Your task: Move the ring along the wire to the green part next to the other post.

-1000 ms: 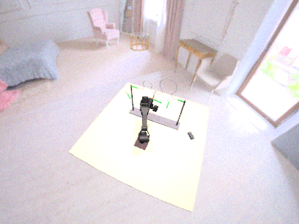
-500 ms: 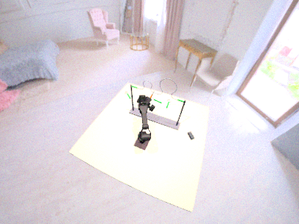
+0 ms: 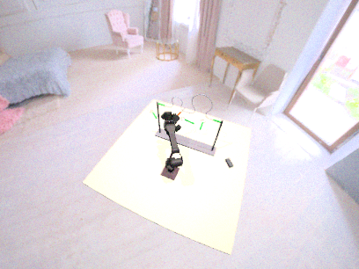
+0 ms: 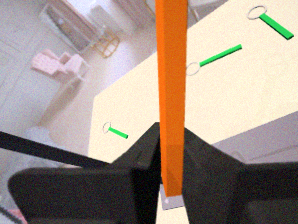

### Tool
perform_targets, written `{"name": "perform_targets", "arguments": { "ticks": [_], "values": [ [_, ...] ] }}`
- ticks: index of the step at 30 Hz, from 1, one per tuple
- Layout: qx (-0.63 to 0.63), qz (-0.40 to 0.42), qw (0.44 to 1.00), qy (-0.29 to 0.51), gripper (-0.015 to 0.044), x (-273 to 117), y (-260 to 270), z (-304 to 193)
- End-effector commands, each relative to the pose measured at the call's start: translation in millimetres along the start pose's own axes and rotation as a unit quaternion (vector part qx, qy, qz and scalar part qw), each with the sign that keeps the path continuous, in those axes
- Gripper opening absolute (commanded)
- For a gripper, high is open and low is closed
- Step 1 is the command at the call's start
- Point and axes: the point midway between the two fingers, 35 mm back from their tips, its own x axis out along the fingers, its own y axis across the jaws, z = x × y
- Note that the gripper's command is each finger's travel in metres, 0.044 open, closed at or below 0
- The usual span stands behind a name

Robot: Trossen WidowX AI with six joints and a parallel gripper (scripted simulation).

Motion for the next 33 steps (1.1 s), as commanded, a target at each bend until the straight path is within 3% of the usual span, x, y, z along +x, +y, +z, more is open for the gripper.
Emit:
{"name": "perform_targets", "arguments": {
  "ticks": [1, 16, 33],
  "values": [
    [0.042, 0.026, 0.999, 0.006, -0.015, -2.1, 16.0, 1.0],
    [0.2, 0.119, 0.972, 0.026, -0.015, -16.8, 66.9, 14.8],
    [0.365, 0.215, 0.905, 0.047, -0.015, -41.8, 110.6, 47.8]
  ]
}}
